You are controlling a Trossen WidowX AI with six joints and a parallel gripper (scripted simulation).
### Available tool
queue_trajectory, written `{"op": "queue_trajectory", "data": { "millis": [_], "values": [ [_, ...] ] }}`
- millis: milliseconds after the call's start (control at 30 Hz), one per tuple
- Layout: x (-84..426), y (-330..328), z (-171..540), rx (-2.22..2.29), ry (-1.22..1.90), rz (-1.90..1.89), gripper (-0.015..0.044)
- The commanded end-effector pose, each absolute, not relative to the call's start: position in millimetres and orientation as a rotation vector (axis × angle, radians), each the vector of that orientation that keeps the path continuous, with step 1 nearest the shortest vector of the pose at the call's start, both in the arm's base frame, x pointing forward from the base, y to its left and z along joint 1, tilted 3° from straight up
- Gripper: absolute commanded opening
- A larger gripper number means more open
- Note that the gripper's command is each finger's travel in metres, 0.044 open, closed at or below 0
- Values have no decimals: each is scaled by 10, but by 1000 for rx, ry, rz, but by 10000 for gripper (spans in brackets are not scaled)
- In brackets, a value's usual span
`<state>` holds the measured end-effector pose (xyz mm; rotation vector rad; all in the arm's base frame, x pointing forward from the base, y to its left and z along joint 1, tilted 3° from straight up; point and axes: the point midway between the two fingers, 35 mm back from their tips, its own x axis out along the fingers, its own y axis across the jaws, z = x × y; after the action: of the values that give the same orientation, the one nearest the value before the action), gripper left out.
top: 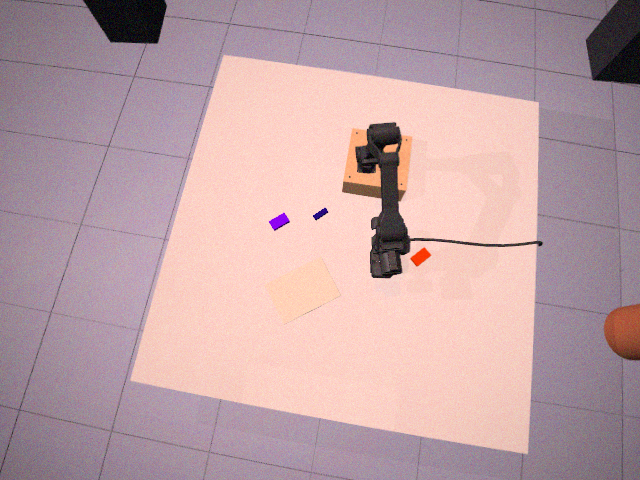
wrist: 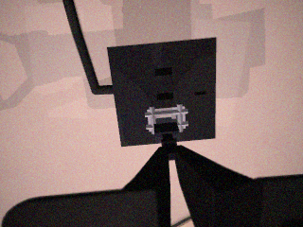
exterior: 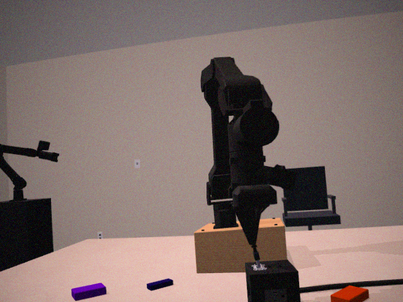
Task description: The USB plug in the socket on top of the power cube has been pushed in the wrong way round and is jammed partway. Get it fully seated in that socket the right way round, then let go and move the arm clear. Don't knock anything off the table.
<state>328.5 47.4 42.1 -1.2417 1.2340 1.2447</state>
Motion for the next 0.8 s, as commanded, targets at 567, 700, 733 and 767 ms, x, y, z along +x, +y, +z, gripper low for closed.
{"op": "queue_trajectory", "data": {
  "millis": [567, 700, 733, 767],
  "values": [
    [3305, 480, 581, -1244, 1228, 1240, 0],
    [3306, 480, 607, -1244, 1228, 1240, 0],
    [3306, 480, 614, -1244, 1228, 1240, 0],
    [3306, 480, 621, -1244, 1228, 1240, 0]
  ]
}}
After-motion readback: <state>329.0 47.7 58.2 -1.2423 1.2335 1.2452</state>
